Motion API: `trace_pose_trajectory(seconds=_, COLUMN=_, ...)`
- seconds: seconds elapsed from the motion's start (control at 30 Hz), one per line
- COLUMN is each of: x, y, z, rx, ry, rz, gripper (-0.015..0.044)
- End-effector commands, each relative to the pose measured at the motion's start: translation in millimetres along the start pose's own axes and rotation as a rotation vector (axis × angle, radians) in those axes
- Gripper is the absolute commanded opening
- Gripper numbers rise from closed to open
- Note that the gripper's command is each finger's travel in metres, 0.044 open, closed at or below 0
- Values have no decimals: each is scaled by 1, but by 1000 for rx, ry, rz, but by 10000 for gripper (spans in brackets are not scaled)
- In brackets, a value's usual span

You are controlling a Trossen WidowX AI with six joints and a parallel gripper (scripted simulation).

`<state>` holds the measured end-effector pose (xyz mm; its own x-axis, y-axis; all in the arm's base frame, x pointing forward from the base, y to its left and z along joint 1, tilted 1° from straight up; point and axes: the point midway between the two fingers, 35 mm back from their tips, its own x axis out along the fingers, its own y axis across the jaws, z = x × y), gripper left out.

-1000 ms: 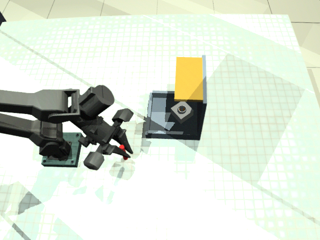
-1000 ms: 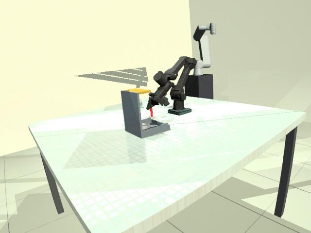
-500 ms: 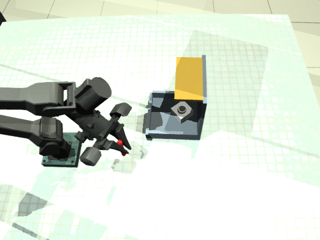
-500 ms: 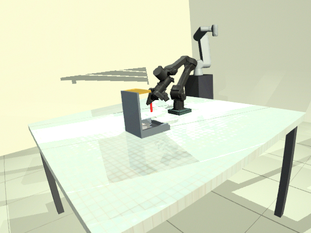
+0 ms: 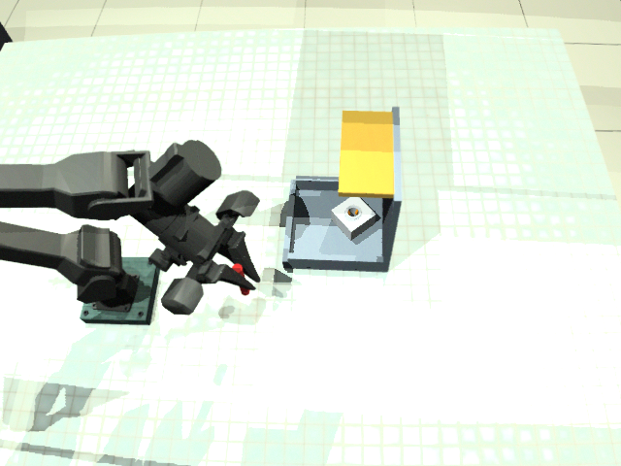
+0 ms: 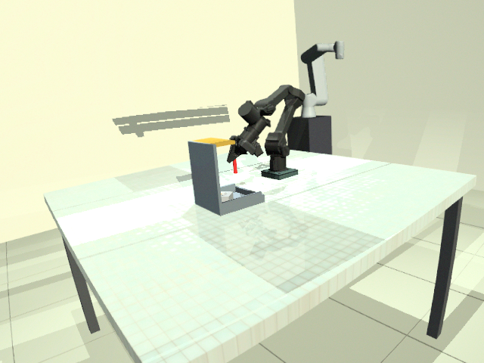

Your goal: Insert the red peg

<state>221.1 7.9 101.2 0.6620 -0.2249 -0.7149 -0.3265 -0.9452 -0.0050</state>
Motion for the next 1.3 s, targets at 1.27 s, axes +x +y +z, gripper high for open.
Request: trace_pose_trajectory(seconds=1.27, x=7, y=-80, z=-27, rx=-110, ry=12, rz=-124, gripper=0)
